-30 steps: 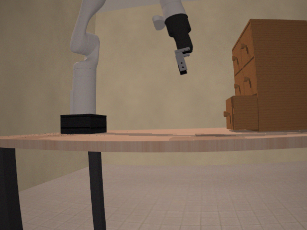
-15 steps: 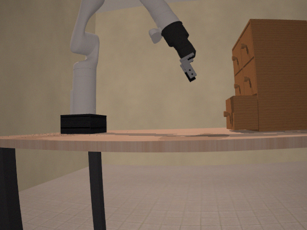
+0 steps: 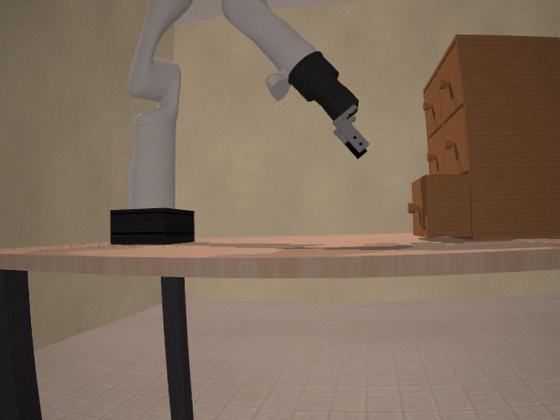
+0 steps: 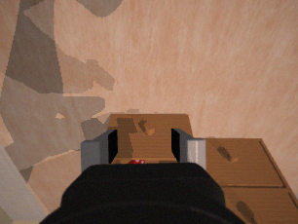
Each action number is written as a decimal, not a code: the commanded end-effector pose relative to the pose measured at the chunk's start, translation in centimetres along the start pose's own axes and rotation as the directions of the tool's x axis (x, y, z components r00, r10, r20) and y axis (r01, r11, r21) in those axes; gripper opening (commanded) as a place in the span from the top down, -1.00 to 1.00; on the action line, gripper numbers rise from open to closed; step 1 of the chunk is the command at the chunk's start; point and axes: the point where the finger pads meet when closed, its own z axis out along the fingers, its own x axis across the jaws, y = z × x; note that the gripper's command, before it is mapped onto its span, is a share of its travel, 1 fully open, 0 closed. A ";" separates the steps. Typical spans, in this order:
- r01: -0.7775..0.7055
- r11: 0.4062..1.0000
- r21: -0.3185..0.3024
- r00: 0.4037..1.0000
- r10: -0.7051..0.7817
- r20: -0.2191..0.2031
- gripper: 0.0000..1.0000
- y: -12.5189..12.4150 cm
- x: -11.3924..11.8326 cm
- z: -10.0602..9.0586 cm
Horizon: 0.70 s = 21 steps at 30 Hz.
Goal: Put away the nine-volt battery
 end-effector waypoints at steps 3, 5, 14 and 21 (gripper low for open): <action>-0.016 1.000 -0.003 1.000 0.016 -0.013 -1.00 -1.4 0.3 0.8; -0.019 0.999 -0.030 1.000 0.019 -0.015 -1.00 -1.3 0.4 1.0; -0.020 0.993 -0.113 0.999 0.017 -0.035 -1.00 -1.3 0.6 2.5; -0.026 0.989 -0.145 0.999 0.020 -0.038 -1.00 -1.3 0.6 3.0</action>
